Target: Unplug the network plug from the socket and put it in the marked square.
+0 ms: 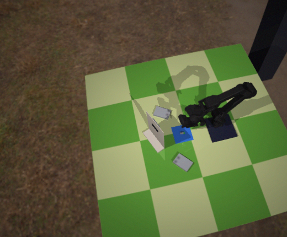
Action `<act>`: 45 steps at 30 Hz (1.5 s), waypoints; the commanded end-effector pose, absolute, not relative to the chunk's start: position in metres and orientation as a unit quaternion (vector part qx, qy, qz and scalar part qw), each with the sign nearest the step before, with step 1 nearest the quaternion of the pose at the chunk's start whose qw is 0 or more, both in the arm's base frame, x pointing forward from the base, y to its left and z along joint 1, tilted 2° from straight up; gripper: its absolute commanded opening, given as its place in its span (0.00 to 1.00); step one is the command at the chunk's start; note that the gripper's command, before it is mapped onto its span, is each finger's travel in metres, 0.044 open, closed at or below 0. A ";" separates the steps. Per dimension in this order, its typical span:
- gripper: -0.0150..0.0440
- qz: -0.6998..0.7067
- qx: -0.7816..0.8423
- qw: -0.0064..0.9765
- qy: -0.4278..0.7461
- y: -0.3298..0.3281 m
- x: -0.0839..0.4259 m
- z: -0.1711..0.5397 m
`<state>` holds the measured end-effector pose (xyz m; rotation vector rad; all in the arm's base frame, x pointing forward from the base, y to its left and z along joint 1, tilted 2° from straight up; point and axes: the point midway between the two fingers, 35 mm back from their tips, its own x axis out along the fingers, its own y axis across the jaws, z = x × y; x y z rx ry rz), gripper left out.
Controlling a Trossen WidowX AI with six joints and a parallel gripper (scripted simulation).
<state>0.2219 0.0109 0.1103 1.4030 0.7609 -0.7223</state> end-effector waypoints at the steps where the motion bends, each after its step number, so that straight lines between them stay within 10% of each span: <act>1: 0.52 -0.319 0.615 0.640 0.332 0.010 0.221 0.117; 45: 0.52 -0.318 0.615 0.640 0.333 0.013 0.220 0.204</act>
